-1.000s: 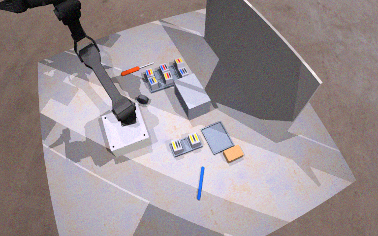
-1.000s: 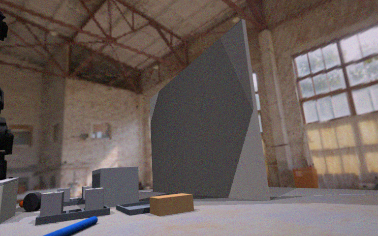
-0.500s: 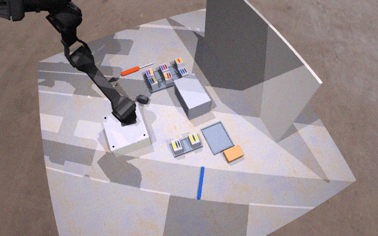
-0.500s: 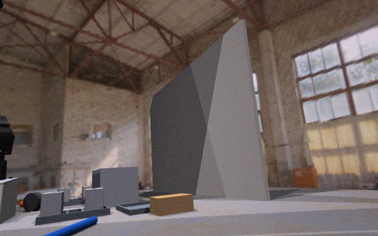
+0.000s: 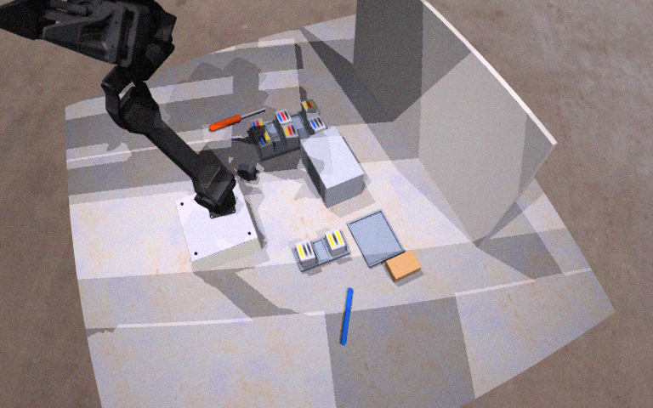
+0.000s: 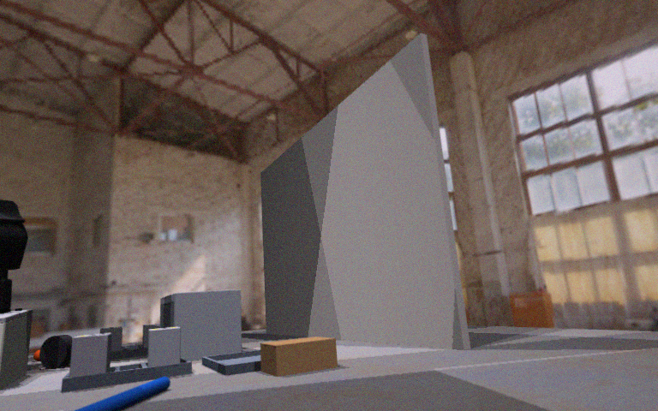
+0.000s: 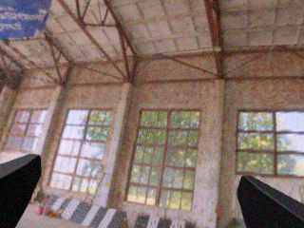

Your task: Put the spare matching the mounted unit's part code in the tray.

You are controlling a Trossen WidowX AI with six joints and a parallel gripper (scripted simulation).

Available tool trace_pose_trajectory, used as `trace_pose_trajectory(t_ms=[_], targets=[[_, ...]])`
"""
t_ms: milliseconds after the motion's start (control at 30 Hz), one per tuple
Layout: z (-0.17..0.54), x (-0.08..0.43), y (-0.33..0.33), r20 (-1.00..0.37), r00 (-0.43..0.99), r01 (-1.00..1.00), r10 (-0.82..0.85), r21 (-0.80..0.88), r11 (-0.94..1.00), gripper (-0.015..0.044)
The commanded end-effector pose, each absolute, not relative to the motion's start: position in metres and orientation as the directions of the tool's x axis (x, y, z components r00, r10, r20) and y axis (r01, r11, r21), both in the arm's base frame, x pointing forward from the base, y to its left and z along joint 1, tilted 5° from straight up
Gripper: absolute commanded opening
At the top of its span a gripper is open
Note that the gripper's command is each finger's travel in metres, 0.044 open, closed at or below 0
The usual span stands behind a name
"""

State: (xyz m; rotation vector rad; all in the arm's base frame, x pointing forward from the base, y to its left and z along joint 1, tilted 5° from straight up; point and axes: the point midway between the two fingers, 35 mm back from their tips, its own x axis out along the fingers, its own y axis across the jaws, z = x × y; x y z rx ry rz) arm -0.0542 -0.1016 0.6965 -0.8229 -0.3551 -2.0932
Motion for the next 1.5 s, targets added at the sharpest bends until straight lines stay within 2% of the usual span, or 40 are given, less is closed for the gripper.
trace_pose_trajectory(t_ms=[0, 200, 400, 633, 867, 1167, 1333, 1467], targets=[[0.695, 0.011, -0.144, 0.67, -0.243, 0.867, -0.701, -0.175, -0.467, 0.044], [0.678, 0.094, -0.18, 0.619, 0.011, 0.906, -0.785, -0.338, -0.254, 0.044], [0.645, 0.182, -0.198, 0.508, 0.27, 0.875, -0.818, -0.483, -0.011, 0.044], [0.588, 0.277, -0.197, 0.316, 0.532, 0.745, -0.786, -0.615, 0.258, 0.044], [0.517, 0.357, -0.173, 0.068, 0.722, 0.543, -0.688, -0.672, 0.504, 0.044], [0.405, 0.43, -0.117, -0.321, 0.813, 0.22, -0.486, -0.604, 0.766, 0.044], [0.338, 0.449, -0.074, -0.544, 0.761, 0.046, -0.354, -0.5, 0.865, 0.044], [0.284, 0.45, -0.036, -0.71, 0.658, -0.07, -0.251, -0.39, 0.918, 0.044]])
